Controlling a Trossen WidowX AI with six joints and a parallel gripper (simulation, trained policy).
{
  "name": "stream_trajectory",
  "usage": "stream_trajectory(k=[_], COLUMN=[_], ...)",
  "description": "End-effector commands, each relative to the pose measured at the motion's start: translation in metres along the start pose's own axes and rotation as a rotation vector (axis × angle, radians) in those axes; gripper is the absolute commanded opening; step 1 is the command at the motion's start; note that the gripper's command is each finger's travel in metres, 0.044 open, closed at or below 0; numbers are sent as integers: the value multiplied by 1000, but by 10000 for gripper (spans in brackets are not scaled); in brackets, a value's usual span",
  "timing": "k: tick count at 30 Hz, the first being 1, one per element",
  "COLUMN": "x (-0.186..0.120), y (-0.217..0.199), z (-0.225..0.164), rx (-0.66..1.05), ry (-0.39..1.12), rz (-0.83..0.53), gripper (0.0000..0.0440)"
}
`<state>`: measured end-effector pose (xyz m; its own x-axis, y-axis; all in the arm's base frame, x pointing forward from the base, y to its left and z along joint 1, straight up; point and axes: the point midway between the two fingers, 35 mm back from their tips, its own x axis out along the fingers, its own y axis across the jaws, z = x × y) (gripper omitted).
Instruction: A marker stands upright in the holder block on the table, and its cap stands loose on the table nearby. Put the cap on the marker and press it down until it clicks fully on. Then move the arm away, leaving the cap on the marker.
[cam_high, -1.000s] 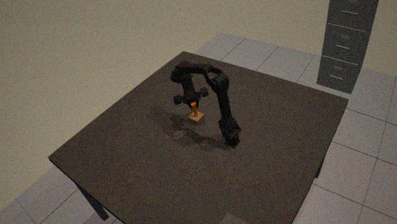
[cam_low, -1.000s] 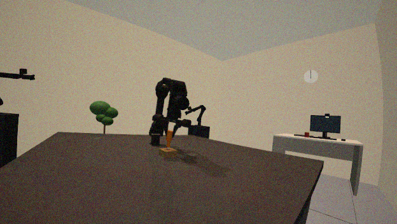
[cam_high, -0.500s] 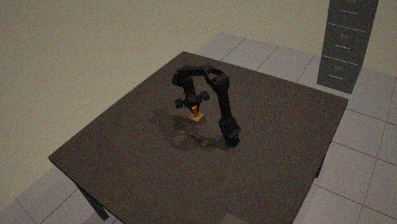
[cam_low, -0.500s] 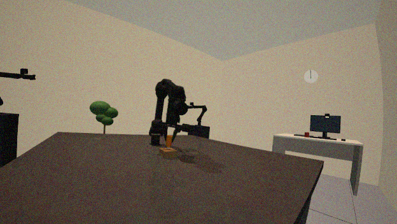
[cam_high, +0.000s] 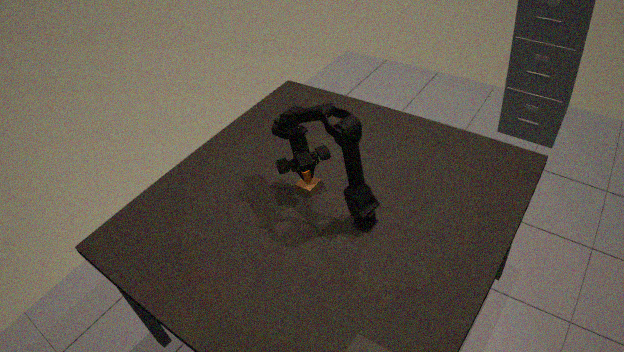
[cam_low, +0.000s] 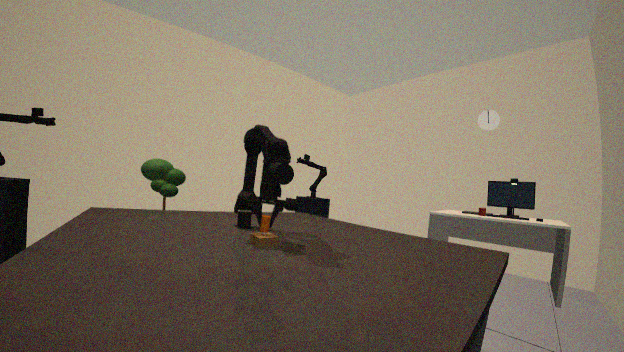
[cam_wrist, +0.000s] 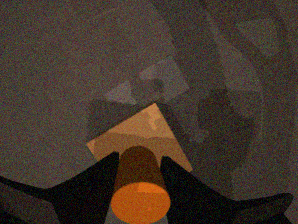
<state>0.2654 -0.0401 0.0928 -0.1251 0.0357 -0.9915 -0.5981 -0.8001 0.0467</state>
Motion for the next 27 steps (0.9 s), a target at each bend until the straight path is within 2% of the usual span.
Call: stream_trajectory(k=[1,27], x=[14,20], y=[7,15], z=[2,-4], rx=[-14,-113], ry=[-20,43], rz=[35,39], gripper=[59,110])
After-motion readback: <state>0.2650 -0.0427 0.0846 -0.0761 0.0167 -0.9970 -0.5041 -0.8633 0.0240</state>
